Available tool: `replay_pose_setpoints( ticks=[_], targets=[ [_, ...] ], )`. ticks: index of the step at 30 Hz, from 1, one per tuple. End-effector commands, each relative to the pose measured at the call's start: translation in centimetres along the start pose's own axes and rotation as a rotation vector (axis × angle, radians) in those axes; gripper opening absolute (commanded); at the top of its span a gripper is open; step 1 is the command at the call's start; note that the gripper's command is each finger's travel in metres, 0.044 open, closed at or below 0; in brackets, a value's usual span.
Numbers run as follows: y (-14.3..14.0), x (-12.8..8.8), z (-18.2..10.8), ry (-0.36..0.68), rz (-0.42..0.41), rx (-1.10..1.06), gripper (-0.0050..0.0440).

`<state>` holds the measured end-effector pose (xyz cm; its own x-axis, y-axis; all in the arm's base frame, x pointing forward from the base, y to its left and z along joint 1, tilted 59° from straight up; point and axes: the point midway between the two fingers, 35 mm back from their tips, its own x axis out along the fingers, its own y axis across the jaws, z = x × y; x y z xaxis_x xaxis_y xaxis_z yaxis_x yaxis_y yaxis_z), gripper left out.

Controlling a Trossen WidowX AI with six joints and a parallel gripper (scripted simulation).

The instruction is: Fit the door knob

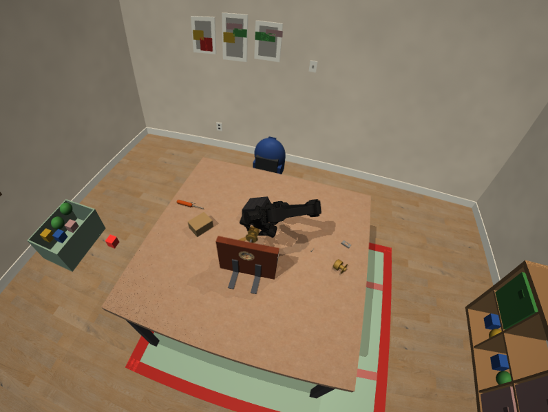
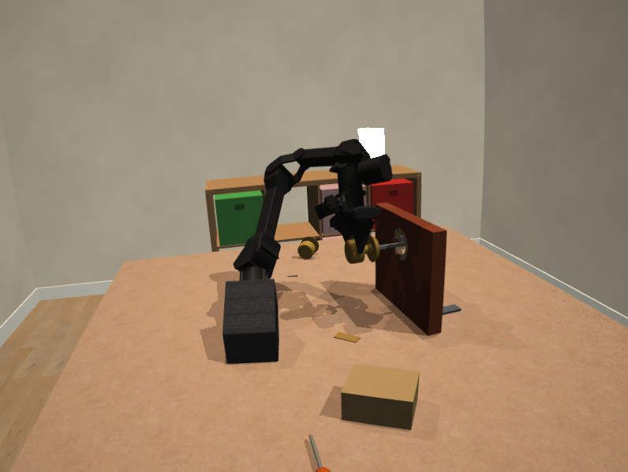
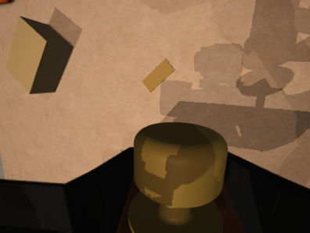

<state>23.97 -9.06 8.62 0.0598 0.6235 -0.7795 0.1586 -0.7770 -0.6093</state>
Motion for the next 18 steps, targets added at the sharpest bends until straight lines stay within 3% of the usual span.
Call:
replay_pose_setpoints(
  ticks=[1, 18],
  targets=[
    [0.15, -0.26, 0.17, 0.012, 0.008, 0.001, 0.0000],
    [0.14, -0.28, -0.23, 0.010, 0.006, 0.002, 0.0000]
  ],
)
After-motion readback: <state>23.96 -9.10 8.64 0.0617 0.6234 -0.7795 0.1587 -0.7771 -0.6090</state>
